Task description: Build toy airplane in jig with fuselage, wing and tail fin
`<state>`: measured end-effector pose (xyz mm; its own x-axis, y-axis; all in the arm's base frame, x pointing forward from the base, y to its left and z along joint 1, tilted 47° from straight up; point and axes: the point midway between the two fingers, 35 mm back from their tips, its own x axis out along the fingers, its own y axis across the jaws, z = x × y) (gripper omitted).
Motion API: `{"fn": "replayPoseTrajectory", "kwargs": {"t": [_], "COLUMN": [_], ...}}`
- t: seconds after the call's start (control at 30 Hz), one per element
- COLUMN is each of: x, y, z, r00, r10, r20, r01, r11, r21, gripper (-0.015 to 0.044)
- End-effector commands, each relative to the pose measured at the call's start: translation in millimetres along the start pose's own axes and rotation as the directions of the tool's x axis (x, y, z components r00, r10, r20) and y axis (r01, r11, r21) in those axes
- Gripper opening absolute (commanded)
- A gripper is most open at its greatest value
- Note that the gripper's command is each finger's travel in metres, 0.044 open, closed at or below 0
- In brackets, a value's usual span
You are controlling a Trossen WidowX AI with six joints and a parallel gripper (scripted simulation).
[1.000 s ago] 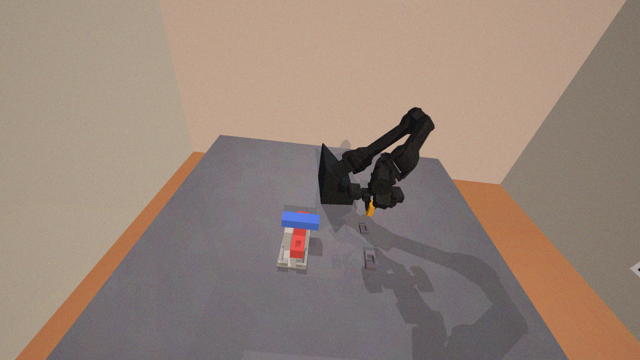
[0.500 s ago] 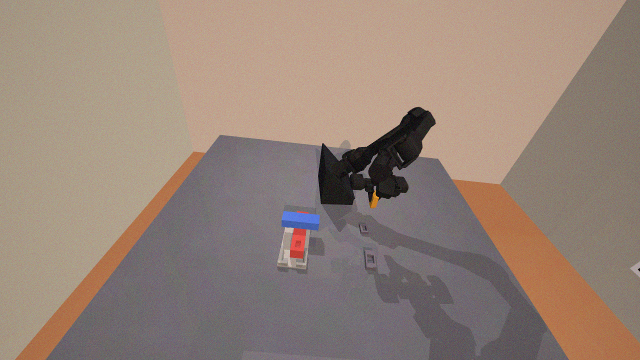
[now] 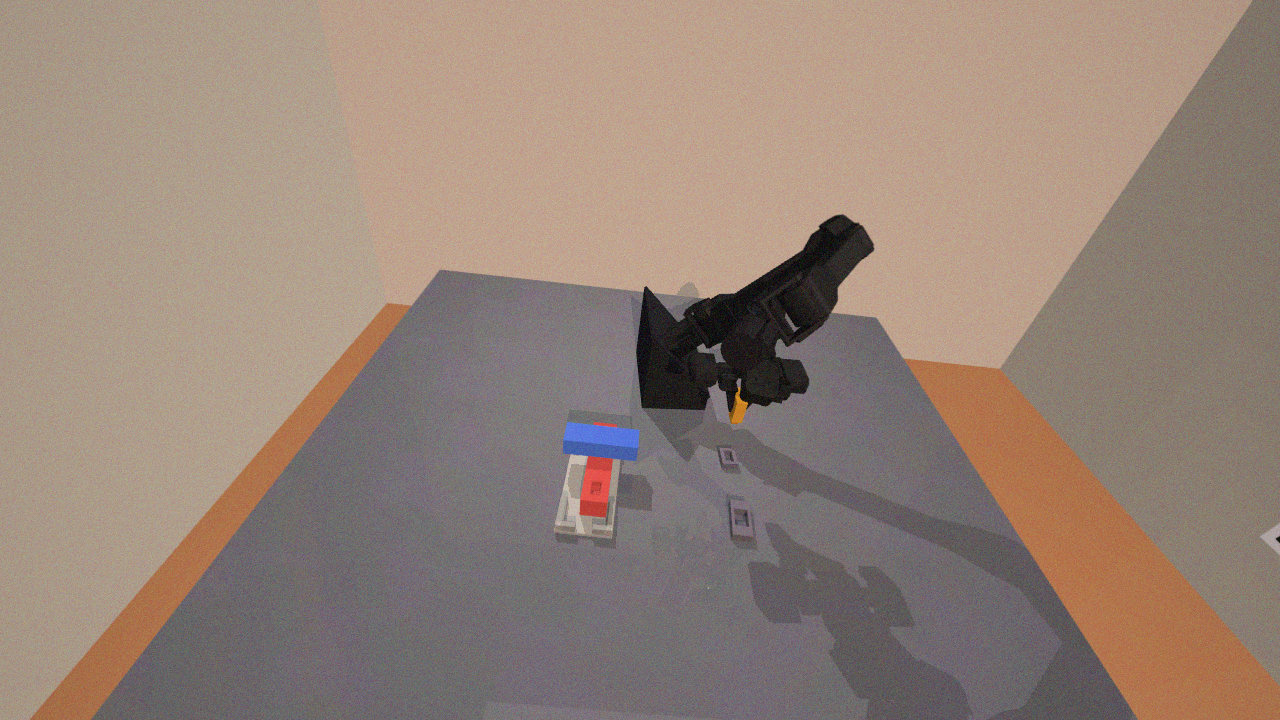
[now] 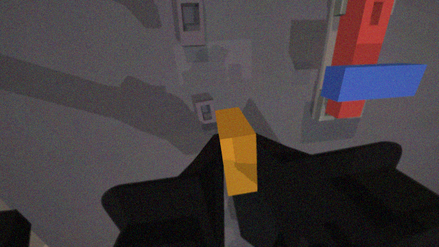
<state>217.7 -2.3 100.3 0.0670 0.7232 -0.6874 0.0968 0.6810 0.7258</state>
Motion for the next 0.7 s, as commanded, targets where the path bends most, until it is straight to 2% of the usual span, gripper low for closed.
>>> {"fn": "replayPoseTrajectory", "kwargs": {"t": [0.0, 0.67], "x": [-1, 1], "y": [-9, -53], "z": [8, 42], "r00": [1.000, 1.000], "r10": [-0.007, -0.011], "r20": [0.002, 0.004], "r01": [0.007, 0.011], "r11": [1.000, 1.000], "r21": [-0.004, 0.012], "gripper": [0.0000, 0.0000]}}
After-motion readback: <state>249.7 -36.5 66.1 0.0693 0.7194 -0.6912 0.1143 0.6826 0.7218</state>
